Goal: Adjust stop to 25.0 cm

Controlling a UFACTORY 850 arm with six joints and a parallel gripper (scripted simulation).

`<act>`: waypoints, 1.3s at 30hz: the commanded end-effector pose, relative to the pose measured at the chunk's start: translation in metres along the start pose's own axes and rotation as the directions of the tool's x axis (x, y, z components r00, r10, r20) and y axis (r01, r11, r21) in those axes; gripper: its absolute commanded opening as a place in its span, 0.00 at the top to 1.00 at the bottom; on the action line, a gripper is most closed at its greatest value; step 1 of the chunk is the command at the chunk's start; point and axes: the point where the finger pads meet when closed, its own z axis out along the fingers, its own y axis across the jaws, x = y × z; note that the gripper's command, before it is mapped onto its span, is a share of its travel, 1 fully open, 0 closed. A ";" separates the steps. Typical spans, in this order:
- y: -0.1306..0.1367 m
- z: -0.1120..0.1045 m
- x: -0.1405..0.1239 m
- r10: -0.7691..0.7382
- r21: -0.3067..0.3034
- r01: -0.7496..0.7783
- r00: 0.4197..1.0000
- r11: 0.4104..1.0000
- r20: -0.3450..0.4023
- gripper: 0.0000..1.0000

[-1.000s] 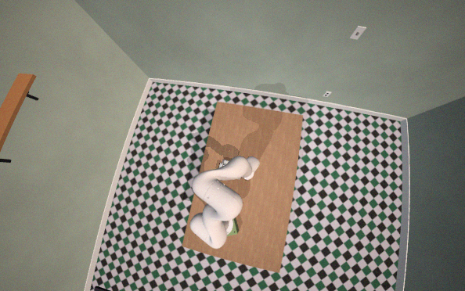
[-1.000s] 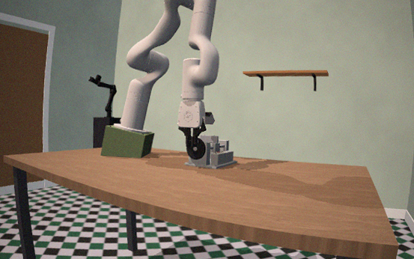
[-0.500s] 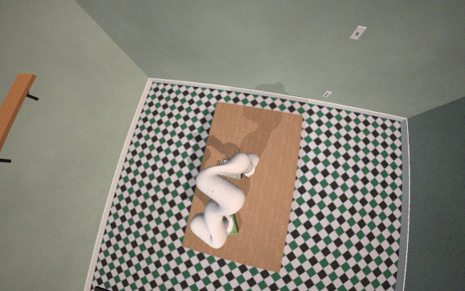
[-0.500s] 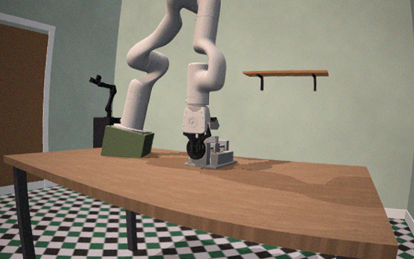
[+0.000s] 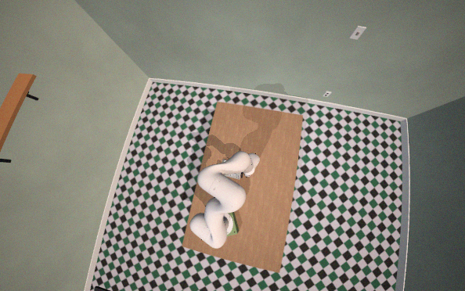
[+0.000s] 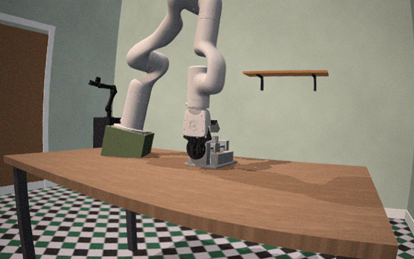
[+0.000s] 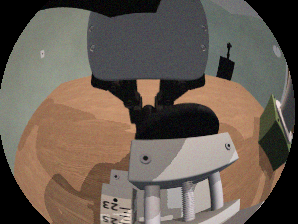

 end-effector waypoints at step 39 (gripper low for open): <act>-0.003 0.011 0.000 0.000 -0.002 0.000 1.000 1.000 0.001 0.94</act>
